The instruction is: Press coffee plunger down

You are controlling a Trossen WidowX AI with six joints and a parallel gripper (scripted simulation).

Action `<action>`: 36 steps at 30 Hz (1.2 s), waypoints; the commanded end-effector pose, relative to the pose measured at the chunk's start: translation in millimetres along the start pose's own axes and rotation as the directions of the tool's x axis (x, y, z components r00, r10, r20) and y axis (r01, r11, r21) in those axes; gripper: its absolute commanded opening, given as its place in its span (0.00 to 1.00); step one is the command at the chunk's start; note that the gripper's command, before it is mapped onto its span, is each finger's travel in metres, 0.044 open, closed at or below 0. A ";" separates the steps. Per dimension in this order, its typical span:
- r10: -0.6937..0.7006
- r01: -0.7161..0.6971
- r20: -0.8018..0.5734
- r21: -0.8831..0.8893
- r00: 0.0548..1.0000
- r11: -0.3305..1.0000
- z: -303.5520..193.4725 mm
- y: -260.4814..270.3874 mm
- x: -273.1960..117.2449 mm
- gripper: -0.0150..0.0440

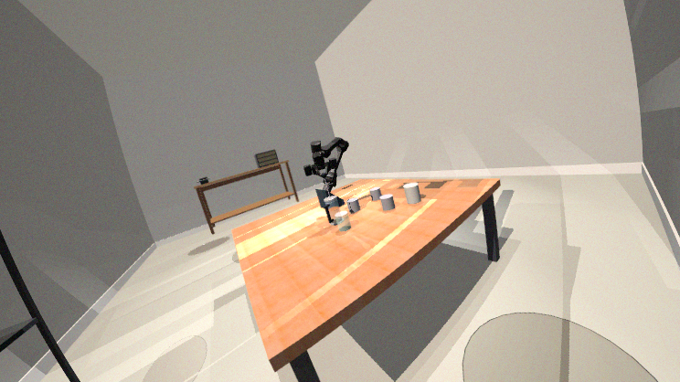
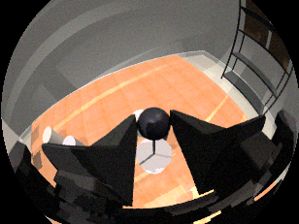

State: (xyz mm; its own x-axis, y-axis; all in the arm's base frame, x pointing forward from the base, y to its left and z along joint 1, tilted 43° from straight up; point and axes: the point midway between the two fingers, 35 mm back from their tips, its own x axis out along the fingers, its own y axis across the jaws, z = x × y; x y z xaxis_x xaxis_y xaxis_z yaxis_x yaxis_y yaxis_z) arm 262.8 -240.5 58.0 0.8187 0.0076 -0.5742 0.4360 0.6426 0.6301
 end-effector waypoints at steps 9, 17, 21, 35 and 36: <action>-0.002 0.002 -0.002 0.006 1.000 1.000 -10.5 -1.9 9.9 0.47; -0.003 0.003 -0.003 0.005 1.000 1.000 -20.4 -3.0 18.9 0.47; -0.003 0.003 -0.003 0.005 1.000 1.000 -25.4 -3.4 23.2 0.47; -0.003 0.003 -0.004 0.005 1.000 1.000 -43.6 -4.2 38.2 0.47; -0.003 0.003 -0.004 0.005 1.000 1.000 -45.0 -4.2 39.2 0.47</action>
State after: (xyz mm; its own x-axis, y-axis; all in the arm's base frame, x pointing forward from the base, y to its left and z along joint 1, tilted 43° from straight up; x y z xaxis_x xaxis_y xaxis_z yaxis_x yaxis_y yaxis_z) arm 279.6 -232.2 35.7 0.8427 -0.0488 -0.5362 0.4241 0.6736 0.6053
